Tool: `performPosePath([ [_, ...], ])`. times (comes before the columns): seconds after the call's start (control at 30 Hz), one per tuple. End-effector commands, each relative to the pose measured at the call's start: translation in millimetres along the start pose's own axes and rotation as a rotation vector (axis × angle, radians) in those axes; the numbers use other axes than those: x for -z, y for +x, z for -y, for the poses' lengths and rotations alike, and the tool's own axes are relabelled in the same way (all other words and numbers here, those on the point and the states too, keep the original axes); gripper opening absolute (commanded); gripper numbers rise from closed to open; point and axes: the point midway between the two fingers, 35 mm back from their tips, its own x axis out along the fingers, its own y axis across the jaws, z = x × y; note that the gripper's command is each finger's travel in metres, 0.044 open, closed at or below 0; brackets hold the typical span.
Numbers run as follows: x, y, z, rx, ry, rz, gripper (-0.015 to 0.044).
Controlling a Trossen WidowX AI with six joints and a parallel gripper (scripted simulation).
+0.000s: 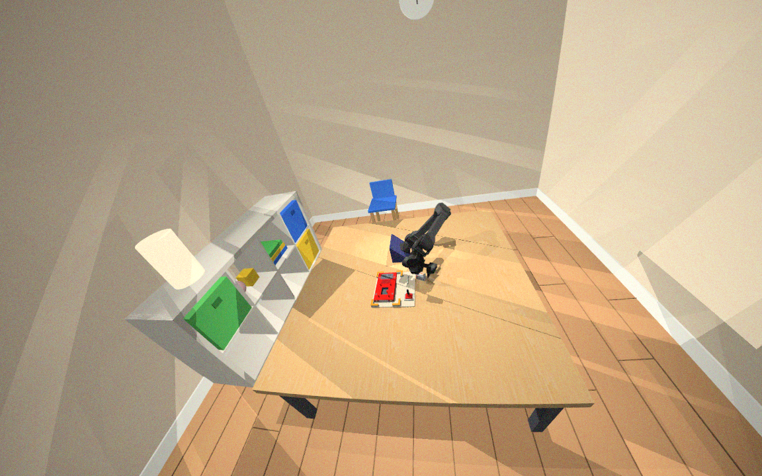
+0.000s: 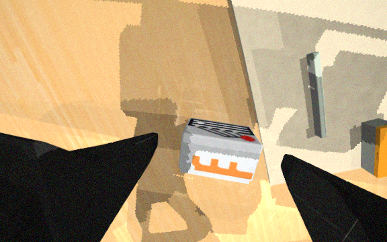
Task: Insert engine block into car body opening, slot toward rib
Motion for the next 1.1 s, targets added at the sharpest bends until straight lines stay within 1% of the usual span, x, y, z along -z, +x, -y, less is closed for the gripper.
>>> performPosePath([
  [0.0,1,8,0,-0.004,0.003,-0.005,0.044],
  [0.13,2,12,0,-0.004,0.003,-0.005,0.044],
  [0.4,2,12,0,-0.004,0.003,-0.005,0.023],
  [0.67,2,12,0,-0.004,0.003,-0.005,0.0177],
  [0.87,-1,1,-1,-0.002,0.004,0.002,0.0019],
  [0.9,-2,-2,-1,-0.002,0.004,0.004,0.0],
  [1.07,-4,-18,-1,0.001,0.006,0.013,0.0],
])
